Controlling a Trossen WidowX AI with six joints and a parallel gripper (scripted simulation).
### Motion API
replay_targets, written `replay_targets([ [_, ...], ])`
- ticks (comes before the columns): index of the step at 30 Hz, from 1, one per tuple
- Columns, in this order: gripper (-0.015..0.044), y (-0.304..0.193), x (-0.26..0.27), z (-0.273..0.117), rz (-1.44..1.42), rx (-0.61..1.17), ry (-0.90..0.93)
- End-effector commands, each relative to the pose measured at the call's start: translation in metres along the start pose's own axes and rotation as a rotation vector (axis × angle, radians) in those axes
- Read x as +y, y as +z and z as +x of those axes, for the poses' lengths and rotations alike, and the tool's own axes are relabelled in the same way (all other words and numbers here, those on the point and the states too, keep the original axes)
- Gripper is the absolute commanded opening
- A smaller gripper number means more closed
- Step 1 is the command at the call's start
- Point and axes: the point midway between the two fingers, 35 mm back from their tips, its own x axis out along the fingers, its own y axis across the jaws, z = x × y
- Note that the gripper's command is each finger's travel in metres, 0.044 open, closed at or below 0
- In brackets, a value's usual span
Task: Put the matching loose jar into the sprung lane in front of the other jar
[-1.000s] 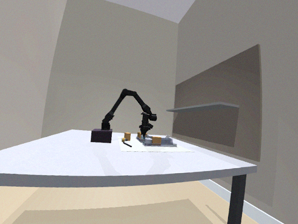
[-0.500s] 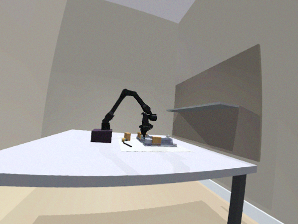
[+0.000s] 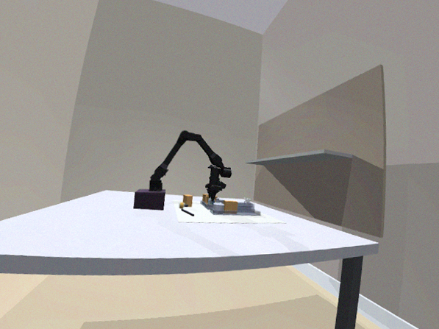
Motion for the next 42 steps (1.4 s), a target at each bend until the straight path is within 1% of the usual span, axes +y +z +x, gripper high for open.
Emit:
replay_targets([
  [1, 0.0, 0.0086, 0.0007, -0.0033, 0.003, -0.028, 0.005],
  [42, 0.0, 0.0106, 0.0007, 0.0047, 0.003, -0.028, 0.005],
])
